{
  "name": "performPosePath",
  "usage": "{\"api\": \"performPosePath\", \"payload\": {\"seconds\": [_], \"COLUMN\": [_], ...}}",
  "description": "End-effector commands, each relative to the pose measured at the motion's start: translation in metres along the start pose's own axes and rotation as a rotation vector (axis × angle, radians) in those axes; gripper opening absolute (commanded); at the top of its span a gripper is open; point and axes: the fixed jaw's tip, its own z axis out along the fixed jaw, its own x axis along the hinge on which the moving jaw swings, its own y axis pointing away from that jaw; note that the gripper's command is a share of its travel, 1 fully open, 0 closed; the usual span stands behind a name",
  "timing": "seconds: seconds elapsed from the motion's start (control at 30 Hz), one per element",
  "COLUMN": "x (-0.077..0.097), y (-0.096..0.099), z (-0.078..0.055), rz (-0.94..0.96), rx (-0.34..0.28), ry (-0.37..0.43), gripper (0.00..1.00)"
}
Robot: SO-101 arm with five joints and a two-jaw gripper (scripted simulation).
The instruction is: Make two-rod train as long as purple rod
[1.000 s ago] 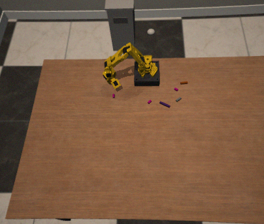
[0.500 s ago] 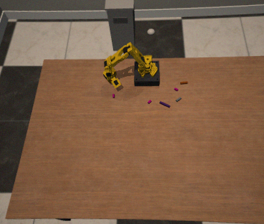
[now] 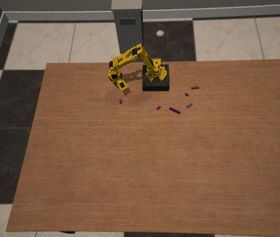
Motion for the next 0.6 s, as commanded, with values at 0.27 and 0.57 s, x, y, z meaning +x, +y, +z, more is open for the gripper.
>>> {"api": "performPosePath", "payload": {"seconds": [0.27, 0.57], "x": [0.000, -0.015], "y": [-0.004, -0.016], "z": [-0.006, -0.005], "rz": [0.017, 0.109], "rx": [0.017, 0.017], "ry": [0.008, 0.008], "gripper": [0.00, 0.00]}}
